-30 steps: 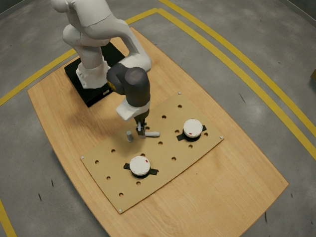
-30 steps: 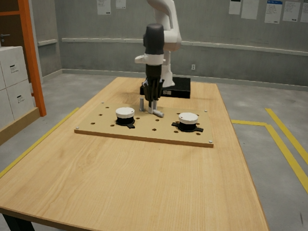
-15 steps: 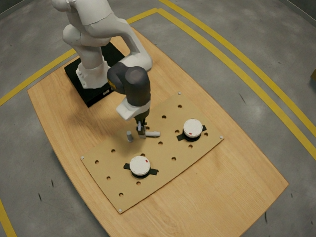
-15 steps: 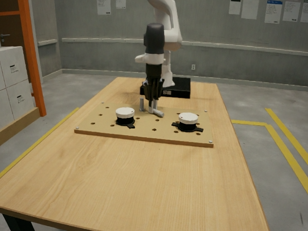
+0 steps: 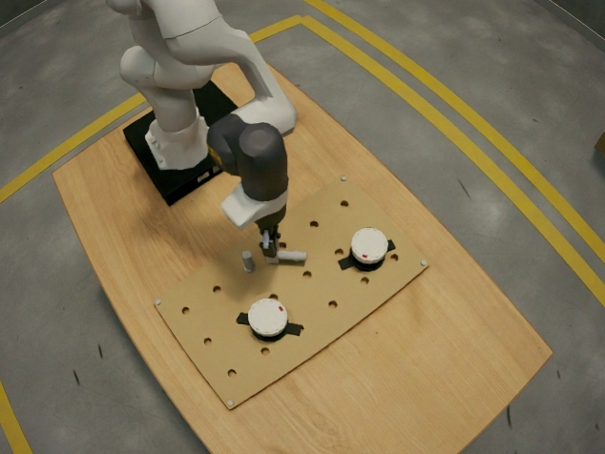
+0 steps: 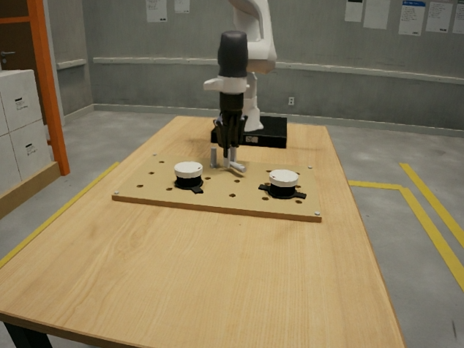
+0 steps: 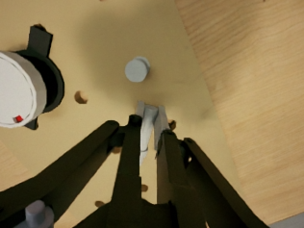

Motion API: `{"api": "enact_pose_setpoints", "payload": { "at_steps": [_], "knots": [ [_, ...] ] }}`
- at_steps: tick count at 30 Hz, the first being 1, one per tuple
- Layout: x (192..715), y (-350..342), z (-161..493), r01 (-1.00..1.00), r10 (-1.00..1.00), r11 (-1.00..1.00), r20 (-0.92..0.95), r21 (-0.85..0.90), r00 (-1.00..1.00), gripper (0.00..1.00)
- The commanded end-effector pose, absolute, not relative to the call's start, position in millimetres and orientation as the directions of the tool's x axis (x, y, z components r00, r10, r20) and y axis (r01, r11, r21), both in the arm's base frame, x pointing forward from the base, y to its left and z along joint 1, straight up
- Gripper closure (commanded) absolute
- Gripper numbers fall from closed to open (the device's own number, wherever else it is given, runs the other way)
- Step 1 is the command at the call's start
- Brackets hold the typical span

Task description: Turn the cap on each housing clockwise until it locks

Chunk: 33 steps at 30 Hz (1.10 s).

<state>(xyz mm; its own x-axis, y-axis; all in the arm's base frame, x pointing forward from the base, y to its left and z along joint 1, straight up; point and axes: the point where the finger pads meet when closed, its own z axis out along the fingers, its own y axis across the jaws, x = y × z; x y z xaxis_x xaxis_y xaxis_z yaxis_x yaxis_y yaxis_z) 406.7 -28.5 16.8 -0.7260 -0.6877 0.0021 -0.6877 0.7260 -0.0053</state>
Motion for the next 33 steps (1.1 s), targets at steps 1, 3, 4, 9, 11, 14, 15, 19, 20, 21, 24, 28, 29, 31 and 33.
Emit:
{"api": "enact_pose_setpoints", "payload": {
  "at_steps": [1, 3, 4, 9, 11, 14, 15, 19, 20, 21, 24, 28, 29, 31, 33],
  "knots": [
    [406, -27, 21, -0.708, -0.708, 0.706, 0.0, 0.0, -0.706, 0.9],
    [406, -27, 24, -0.708, -0.708, 0.706, 0.0, 0.0, -0.706, 0.9],
    [406, -27, 25, -0.708, -0.708, 0.706, 0.0, 0.0, -0.706, 0.9],
    [406, -27, 33, -0.708, -0.708, 0.706, 0.0, 0.0, -0.706, 0.9],
    [406, -27, 37, -0.708, -0.708, 0.706, 0.0, 0.0, -0.706, 0.9],
    [406, -27, 38, -0.708, -0.708, 0.706, 0.0, 0.0, -0.706, 0.9],
    [406, -27, 40, -0.708, -0.708, 0.706, 0.0, 0.0, -0.706, 0.9],
    [406, -27, 48, -0.708, -0.708, 0.706, 0.0, 0.0, -0.706, 0.9],
    [406, -27, 50, -0.708, -0.708, 0.706, 0.0, 0.0, -0.706, 0.9],
    [406, -27, 52, -0.708, -0.708, 0.706, 0.0, 0.0, -0.706, 0.9],
    [406, -27, 58, -0.708, -0.708, 0.706, 0.0, 0.0, -0.706, 0.9],
    [406, -27, 67, -0.708, -0.708, 0.706, 0.0, 0.0, -0.706, 0.9],
    [406, -27, 69, -0.708, -0.708, 0.706, 0.0, 0.0, -0.706, 0.9],
    [406, -27, 69, -0.708, -0.708, 0.706, 0.0, 0.0, -0.706, 0.9],
    [406, -27, 74, -0.708, -0.708, 0.706, 0.0, 0.0, -0.706, 0.9]
  ]
}}
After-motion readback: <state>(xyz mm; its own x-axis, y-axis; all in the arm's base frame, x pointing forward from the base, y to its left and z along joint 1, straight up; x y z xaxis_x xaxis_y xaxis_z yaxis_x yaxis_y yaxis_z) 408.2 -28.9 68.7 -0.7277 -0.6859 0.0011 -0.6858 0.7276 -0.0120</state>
